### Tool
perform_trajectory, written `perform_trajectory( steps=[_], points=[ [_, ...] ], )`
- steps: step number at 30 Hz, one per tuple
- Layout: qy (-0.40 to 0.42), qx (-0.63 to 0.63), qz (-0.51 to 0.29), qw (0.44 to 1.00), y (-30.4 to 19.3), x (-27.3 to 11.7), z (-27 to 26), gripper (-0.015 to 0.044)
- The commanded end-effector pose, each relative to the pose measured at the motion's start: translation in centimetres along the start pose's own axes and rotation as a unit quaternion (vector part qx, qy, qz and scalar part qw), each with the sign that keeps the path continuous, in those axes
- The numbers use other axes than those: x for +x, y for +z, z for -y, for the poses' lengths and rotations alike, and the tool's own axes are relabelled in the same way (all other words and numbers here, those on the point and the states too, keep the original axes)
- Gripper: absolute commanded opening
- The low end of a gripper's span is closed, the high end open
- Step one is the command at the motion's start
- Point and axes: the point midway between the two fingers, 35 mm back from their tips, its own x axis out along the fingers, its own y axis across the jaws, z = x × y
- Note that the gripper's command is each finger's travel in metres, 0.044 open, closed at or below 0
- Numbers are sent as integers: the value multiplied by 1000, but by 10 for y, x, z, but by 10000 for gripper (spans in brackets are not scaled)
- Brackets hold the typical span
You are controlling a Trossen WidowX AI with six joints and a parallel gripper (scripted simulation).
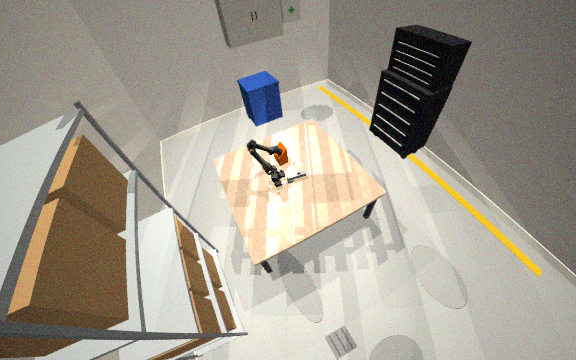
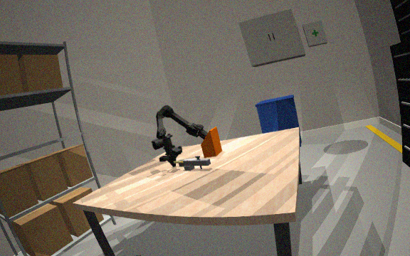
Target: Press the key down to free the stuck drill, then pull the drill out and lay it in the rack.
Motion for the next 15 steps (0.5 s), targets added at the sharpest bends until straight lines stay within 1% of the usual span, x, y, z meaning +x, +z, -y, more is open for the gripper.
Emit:
perform_trajectory(
  steps=[1,6,15],
  points=[
    [-8,3,2,1000,-8,-4,5,0],
    [-8,3,1,1000,-15,-4,5,0],
    [-8,3,2,1000,-13,-7,1,0]
  ],
)
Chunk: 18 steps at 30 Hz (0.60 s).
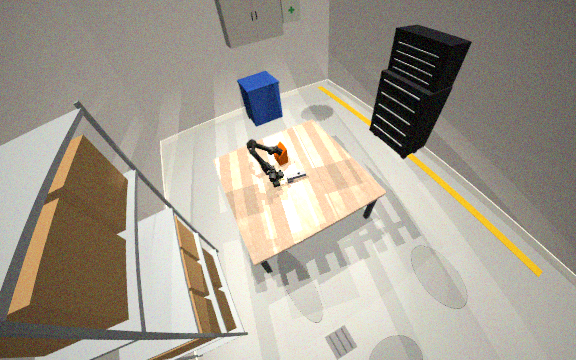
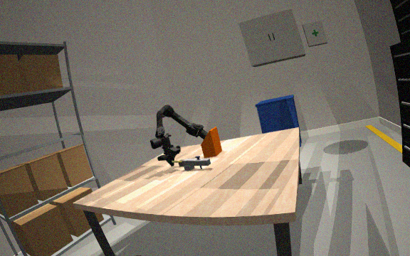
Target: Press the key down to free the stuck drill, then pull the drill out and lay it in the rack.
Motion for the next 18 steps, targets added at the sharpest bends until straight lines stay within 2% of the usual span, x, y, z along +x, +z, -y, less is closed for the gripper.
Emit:
perform_trajectory(
  steps=[1,18],
  points=[
    [-3,0,3,1000,0,-3,0,0],
    [-3,0,3,1000,2,-11,-2,0]
  ],
)
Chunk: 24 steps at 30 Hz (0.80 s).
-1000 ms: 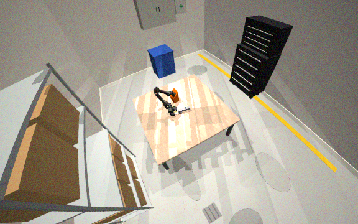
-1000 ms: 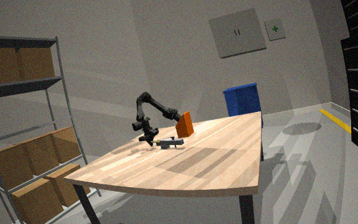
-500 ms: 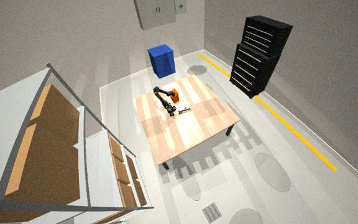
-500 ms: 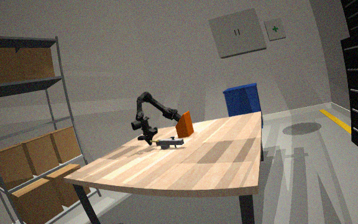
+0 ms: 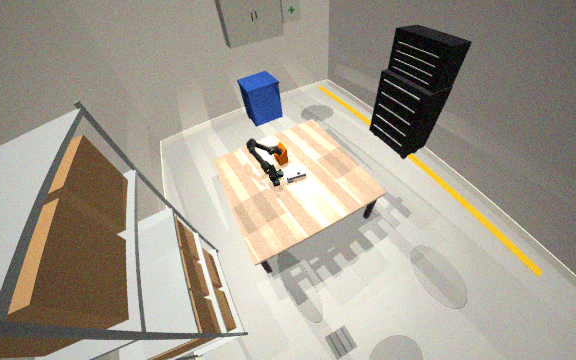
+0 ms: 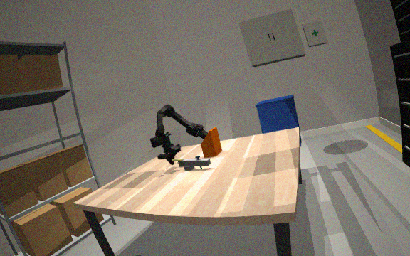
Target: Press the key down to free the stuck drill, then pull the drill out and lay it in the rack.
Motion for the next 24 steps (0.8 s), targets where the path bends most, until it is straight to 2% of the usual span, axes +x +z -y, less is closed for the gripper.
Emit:
perform_trajectory(
  steps=[1,24],
  points=[
    [-2,2,0,1000,0,-3,0,0],
    [-2,2,0,1000,4,-14,-3,0]
  ],
)
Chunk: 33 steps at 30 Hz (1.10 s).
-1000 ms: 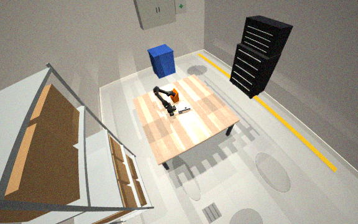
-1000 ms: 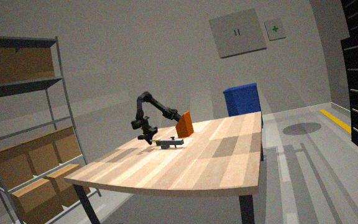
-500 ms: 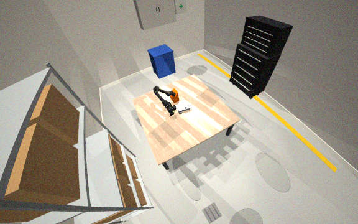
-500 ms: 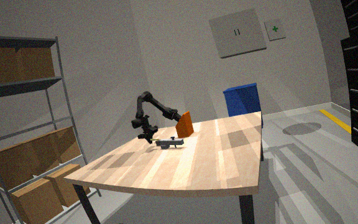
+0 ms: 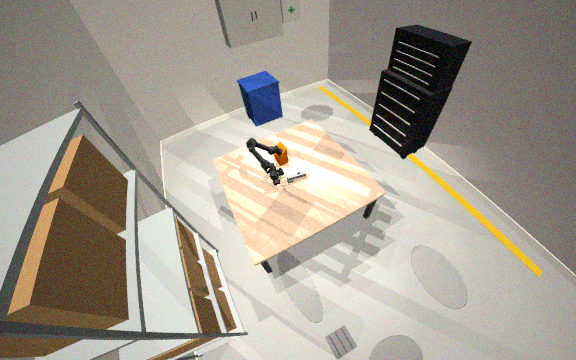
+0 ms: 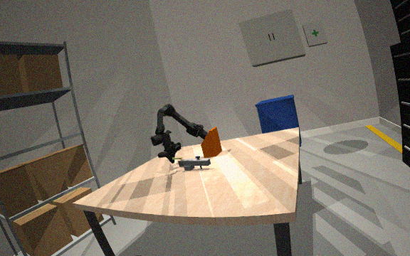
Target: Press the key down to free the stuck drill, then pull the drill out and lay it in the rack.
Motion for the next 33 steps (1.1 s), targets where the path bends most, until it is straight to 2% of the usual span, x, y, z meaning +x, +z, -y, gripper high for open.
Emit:
perform_trajectory(
  steps=[1,33],
  points=[
    [-2,2,-2,1000,0,-3,1,0],
    [-2,2,-2,1000,4,-14,-3,0]
  ],
)
